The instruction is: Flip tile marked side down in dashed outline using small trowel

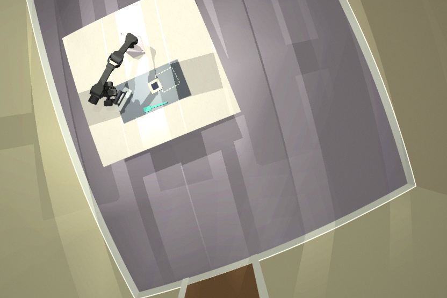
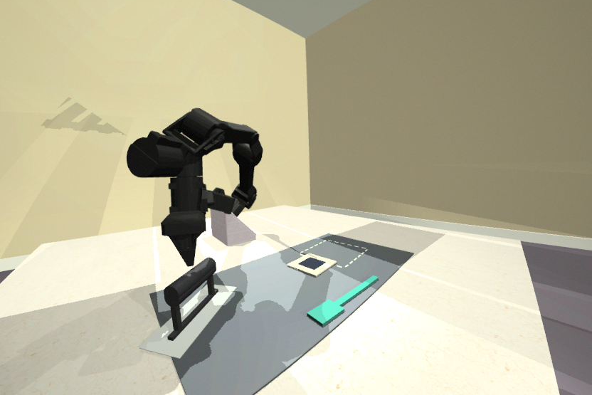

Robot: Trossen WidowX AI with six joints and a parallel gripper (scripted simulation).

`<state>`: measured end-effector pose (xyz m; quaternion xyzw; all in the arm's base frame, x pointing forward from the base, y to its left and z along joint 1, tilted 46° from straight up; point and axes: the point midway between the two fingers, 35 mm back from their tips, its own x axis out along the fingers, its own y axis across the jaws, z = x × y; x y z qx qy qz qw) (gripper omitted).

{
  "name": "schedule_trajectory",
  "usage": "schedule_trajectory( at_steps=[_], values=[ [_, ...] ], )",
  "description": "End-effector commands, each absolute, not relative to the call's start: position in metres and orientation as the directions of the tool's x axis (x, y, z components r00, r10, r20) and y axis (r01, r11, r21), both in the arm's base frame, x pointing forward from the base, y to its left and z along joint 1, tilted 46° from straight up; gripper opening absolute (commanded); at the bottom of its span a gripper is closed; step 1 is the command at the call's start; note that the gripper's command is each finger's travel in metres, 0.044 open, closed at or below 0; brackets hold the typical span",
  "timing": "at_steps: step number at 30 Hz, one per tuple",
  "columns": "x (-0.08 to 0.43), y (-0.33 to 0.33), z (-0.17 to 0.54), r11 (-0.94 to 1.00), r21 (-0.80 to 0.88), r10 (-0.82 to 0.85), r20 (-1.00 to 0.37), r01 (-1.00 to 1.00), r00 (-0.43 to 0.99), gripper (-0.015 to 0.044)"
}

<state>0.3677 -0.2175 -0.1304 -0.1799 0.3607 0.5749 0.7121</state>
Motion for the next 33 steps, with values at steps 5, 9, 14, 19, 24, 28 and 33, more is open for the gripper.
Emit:
schedule_trajectory(
  at_steps=[5,9,14,19,24,28,33],
  values=[
    [0.3674,-0.2166,-0.1304,0.085,-0.029,0.694,-0.715,-0.996,0.080,0.0270],
    [0.3673,-0.2165,-0.1303,-0.015,-0.126,0.695,-0.714,-0.992,0.080,0.0270],
    [0.3672,-0.2163,-0.1303,-0.138,-0.243,0.696,-0.713,-0.960,0.080,0.0270],
    [0.3670,-0.2161,-0.1303,-0.257,-0.353,0.698,-0.712,-0.899,0.080,0.0270],
    [0.3669,-0.2159,-0.1302,-0.354,-0.441,0.699,-0.711,-0.825,0.080,0.0270],
    [0.3669,-0.2159,-0.1302,-0.357,-0.444,0.699,-0.711,-0.822,0.080,0.0270],
    [0.3678,-0.2125,-0.1342,-0.365,-0.447,0.699,-0.711,-0.817,0.077,0.0270]
  ],
)
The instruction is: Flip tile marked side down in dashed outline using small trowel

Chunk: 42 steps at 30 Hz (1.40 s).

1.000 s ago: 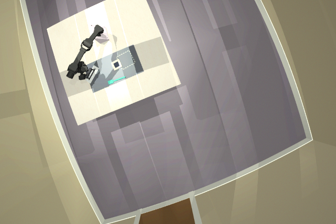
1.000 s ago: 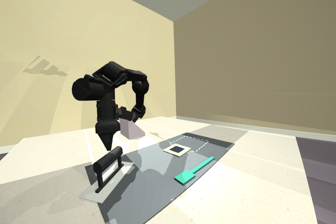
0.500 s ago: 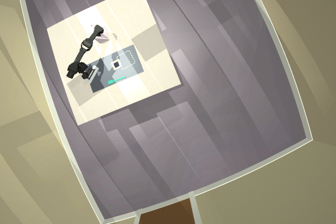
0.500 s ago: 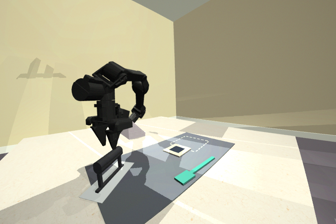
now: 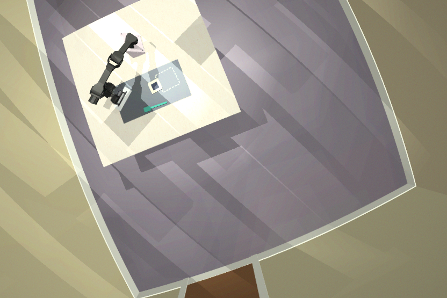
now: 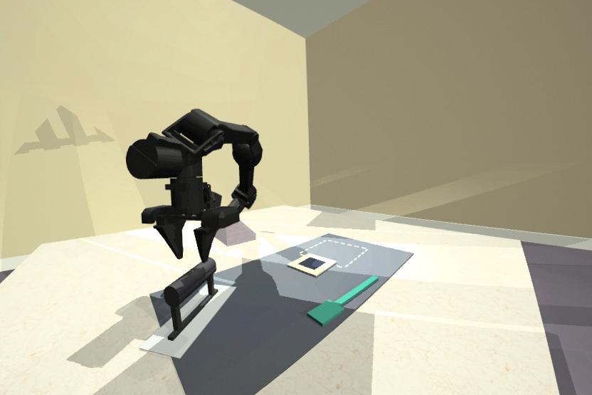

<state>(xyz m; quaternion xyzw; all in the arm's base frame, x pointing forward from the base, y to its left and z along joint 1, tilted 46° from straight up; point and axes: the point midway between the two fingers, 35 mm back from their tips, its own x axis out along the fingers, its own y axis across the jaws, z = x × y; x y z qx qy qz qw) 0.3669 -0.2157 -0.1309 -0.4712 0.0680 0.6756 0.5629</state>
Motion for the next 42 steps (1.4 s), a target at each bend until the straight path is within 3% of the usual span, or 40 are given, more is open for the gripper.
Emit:
schedule_trajectory(
  at_steps=[1,26,31,42],
  values=[
    [0.368,-0.212,-0.135,-0.367,-0.448,0.699,-0.711,-0.815,0.076,0.0270],
    [0.373,-0.187,-0.162,-0.424,-0.475,0.702,-0.710,-0.771,0.052,0.0270],
    [0.373,-0.187,-0.162,-0.424,-0.475,0.702,-0.710,-0.771,0.052,0.0139],
    [0.373,-0.187,-0.162,-0.424,-0.475,0.702,-0.710,-0.771,0.052,0.0130]
  ],
)
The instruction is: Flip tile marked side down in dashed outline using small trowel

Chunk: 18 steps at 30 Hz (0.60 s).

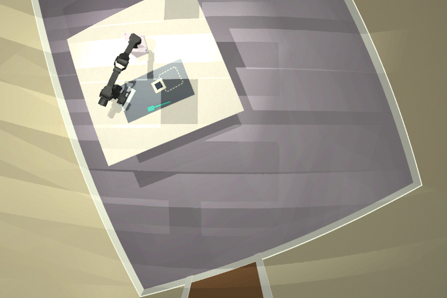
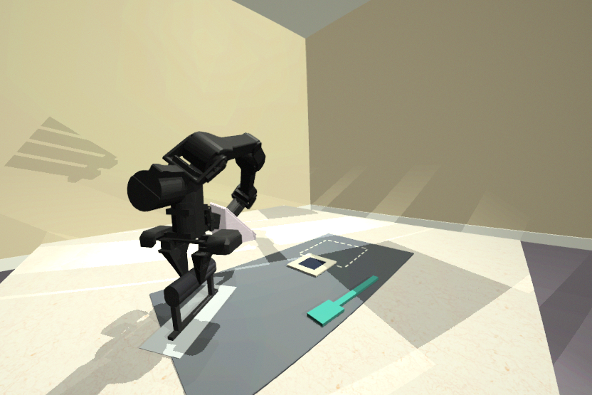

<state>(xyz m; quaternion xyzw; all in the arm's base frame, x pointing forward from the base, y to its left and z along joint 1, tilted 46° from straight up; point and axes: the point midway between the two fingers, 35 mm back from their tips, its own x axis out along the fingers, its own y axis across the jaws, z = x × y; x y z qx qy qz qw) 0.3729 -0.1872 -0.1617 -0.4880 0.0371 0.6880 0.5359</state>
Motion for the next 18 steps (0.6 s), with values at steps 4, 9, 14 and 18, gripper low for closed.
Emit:
schedule_trajectory(
  at_steps=[4,9,14,18],
  values=[
    [0.3730,-0.1866,-0.1625,-0.424,-0.475,0.702,-0.710,-0.771,0.052,0.0130],
    [0.3730,-0.1866,-0.1625,-0.424,-0.475,0.702,-0.710,-0.771,0.052,0.0130],
    [0.3730,-0.1866,-0.1625,-0.398,-0.451,0.702,-0.710,-0.799,0.052,0.0130],
    [0.3730,-0.1867,-0.1625,-0.324,-0.384,0.702,-0.710,-0.865,0.052,0.0130]
  ],
)
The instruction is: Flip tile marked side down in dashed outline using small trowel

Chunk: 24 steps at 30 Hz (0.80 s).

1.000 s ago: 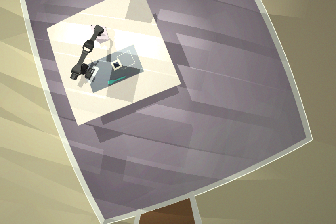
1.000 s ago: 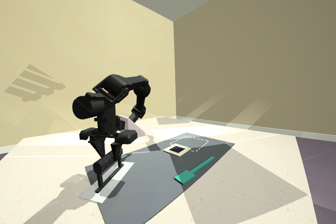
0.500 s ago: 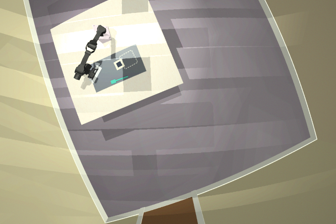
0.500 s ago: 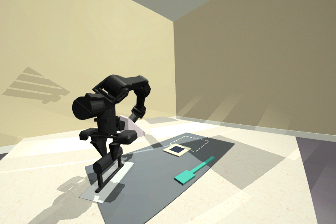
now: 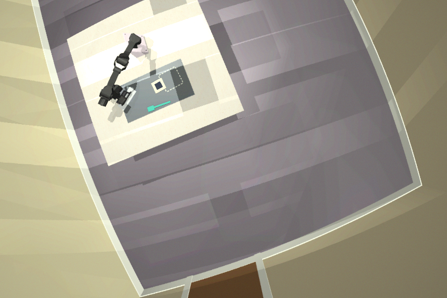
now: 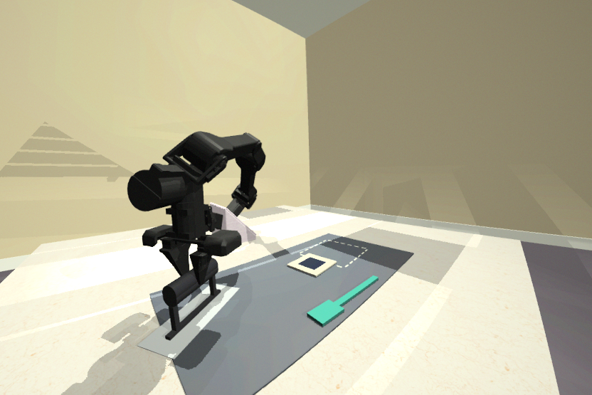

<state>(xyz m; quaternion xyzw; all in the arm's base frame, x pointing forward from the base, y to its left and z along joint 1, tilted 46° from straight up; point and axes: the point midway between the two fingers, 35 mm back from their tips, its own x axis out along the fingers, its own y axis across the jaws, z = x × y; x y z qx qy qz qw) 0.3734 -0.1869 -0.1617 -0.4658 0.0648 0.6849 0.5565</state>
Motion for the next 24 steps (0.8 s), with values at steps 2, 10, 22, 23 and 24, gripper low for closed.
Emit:
schedule_trajectory(
  at_steps=[2,10,22,23,24],
  values=[
    [0.3730,-0.1867,-0.1625,-0.286,-0.348,0.702,-0.710,-0.893,0.052,0.0130],
    [0.3730,-0.1867,-0.1625,-0.124,-0.193,0.702,-0.710,-0.973,0.052,0.0130],
    [0.3731,-0.1867,-0.1625,0.130,0.056,0.702,-0.710,-0.990,0.052,0.0130],
    [0.3731,-0.1867,-0.1625,0.151,0.077,0.702,-0.710,-0.986,0.052,0.0130],
    [0.3731,-0.1867,-0.1625,0.172,0.098,0.702,-0.710,-0.980,0.052,0.0130]
  ],
)
